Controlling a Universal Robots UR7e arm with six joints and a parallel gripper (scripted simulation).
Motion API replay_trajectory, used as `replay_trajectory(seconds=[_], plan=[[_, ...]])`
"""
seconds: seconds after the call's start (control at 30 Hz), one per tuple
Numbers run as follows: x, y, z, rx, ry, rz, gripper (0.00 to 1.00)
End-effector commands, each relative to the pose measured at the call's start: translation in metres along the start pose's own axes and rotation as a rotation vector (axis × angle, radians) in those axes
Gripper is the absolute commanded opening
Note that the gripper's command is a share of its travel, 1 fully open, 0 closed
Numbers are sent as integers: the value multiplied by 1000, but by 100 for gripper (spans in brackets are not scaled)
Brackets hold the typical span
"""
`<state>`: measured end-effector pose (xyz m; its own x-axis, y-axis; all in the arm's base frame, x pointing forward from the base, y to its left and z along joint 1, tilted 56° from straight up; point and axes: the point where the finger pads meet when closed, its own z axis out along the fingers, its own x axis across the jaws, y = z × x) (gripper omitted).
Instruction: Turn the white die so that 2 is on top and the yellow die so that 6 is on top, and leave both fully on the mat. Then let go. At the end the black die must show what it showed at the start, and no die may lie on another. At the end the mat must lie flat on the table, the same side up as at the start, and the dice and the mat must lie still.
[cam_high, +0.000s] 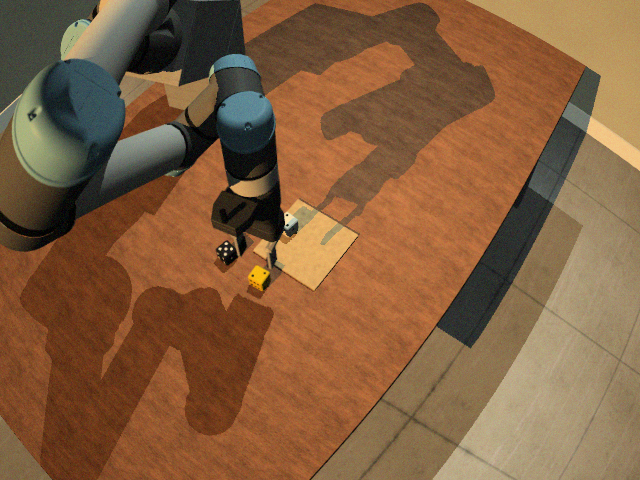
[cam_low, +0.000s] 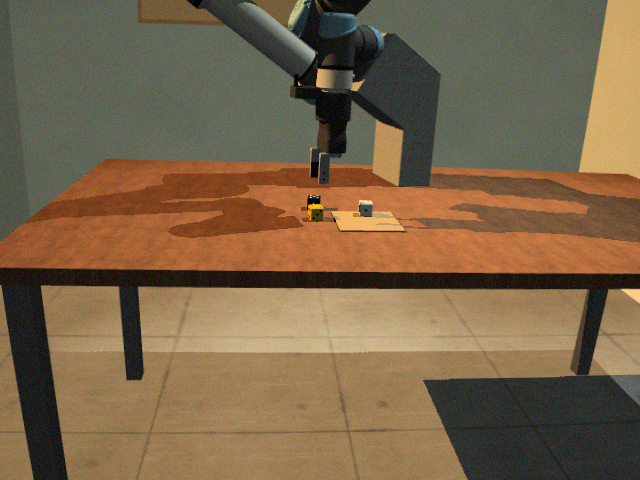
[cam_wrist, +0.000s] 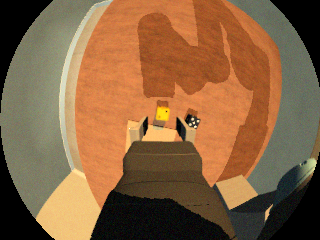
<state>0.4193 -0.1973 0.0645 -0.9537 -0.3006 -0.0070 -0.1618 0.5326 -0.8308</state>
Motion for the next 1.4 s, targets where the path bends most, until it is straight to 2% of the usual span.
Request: replay_trajectory(seconds=[0.0, 0.57, 0.6, 1.37], plan=[[1, -2, 0, 0, -1, 65, 100], [2, -3, 0, 1, -1, 115, 100], [2, -3, 0, 1, -1, 115, 87], [2, -3, 0, 1, -1, 115, 87]])
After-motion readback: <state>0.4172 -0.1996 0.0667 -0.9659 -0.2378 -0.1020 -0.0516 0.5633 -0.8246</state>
